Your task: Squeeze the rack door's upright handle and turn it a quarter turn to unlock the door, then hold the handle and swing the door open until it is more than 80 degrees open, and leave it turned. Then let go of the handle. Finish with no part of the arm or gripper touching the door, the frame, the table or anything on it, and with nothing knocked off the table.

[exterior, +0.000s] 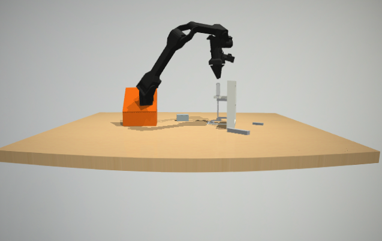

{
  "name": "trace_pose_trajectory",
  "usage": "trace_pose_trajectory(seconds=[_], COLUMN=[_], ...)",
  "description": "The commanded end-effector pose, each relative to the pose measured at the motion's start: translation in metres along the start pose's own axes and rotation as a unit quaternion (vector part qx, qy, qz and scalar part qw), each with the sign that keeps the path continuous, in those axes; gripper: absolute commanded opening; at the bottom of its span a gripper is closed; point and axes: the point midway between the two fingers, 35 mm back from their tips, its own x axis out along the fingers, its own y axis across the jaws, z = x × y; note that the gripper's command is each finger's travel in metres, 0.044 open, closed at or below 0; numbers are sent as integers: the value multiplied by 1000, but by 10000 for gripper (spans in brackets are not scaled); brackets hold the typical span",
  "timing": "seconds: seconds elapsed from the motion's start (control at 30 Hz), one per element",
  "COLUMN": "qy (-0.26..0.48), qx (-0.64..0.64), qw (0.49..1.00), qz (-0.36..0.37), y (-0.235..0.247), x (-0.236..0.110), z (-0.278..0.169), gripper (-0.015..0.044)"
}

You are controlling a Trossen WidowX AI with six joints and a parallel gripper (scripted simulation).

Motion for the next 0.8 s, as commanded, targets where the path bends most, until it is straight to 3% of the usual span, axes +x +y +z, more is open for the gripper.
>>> trace_pose_trajectory(seconds=[0.0, 0.77], qy=[-1, 13], qx=[-10, -13], qw=[999, 999], qz=[-40, -46], y=[6, 6], x=[0, 28], z=[-3, -3], gripper=[291, 291])
